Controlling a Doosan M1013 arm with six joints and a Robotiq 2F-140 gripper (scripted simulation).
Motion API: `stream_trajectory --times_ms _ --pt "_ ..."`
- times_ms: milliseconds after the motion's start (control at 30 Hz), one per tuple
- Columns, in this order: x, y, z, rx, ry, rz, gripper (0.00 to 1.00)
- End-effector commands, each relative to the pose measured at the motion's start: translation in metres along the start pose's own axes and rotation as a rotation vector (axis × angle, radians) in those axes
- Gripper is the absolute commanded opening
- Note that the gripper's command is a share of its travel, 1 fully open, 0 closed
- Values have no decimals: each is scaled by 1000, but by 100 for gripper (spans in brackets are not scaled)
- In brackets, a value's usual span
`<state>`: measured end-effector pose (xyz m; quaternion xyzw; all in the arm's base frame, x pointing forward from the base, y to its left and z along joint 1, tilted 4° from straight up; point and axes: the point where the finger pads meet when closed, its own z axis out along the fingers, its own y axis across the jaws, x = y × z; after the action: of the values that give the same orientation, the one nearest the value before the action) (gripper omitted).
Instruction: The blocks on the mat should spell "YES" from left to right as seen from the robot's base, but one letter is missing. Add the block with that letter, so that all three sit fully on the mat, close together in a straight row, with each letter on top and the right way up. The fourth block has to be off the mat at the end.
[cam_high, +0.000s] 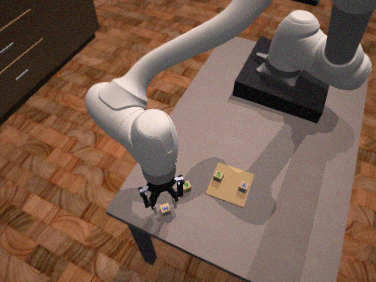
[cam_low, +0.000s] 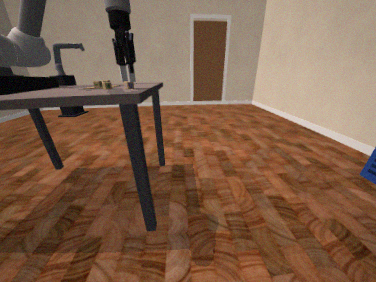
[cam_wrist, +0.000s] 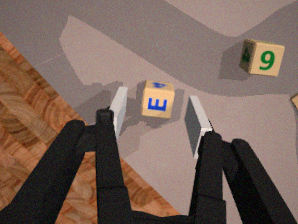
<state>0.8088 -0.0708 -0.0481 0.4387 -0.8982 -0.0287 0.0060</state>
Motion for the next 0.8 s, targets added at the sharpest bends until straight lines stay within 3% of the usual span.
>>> stream_trajectory --times_ms 0,267,767 --pt "-2 3 11 -4 -1 -2 40" --pt "-2 3 24 -4 -1 -2 40" --pt "-2 3 25 -4 -1 -2 40"
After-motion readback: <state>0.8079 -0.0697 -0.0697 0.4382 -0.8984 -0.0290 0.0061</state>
